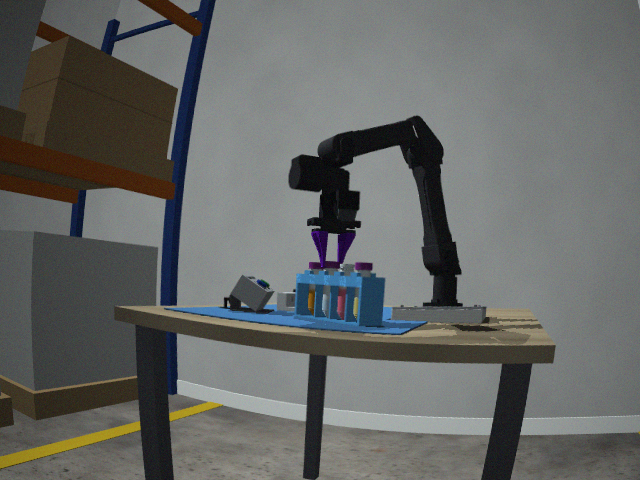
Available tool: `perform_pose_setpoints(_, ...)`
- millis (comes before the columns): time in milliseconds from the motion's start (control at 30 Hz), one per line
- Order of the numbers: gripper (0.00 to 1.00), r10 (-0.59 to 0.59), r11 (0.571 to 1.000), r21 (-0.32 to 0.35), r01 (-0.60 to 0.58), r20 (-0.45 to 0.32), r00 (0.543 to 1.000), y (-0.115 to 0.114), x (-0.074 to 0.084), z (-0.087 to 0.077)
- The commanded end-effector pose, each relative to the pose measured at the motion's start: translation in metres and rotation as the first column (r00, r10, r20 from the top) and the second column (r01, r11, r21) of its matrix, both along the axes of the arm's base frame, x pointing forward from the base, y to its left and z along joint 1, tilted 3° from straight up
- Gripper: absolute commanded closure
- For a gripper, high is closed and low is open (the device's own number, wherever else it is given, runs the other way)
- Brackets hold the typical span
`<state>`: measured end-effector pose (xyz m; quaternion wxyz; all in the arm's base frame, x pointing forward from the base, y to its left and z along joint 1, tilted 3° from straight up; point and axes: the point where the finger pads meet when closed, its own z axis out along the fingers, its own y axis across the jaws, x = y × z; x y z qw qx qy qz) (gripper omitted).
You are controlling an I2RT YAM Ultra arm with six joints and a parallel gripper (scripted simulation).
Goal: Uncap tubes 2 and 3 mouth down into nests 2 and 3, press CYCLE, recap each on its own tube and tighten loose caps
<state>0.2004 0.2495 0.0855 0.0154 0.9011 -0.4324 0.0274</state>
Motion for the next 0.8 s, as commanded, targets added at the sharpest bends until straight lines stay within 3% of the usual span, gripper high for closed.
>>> perform_pose_setpoints(0, 1.00, 0.187, 0.982, 0.004, -0.187, -0.004, 0.982, 0.0018, 0.0000, 0.0039)
perform_pose_setpoints(67, 1.00, 0.266, 0.964, 0.001, -0.266, -0.008, 0.964, 0.0018, 0.0000, 0.0040)
perform_pose_setpoints(300, 1.00, 0.266, 0.964, 0.001, -0.266, -0.008, 0.964, 0.0018, 0.0000, 0.0040)
perform_pose_setpoints(333, 0.51, 0.266, 0.964, 0.001, -0.266, -0.008, 0.964, 0.0018, 0.0000, 0.0040)
perform_pose_setpoints(733, 0.51, 0.266, 0.964, 0.001, -0.266, -0.008, 0.964, 0.0018, 0.0000, 0.0039)
perform_pose_setpoints(767, 0.51, 0.185, 0.983, 0.004, -0.185, -0.004, 0.983, 0.0018, 0.0001, 0.0045)
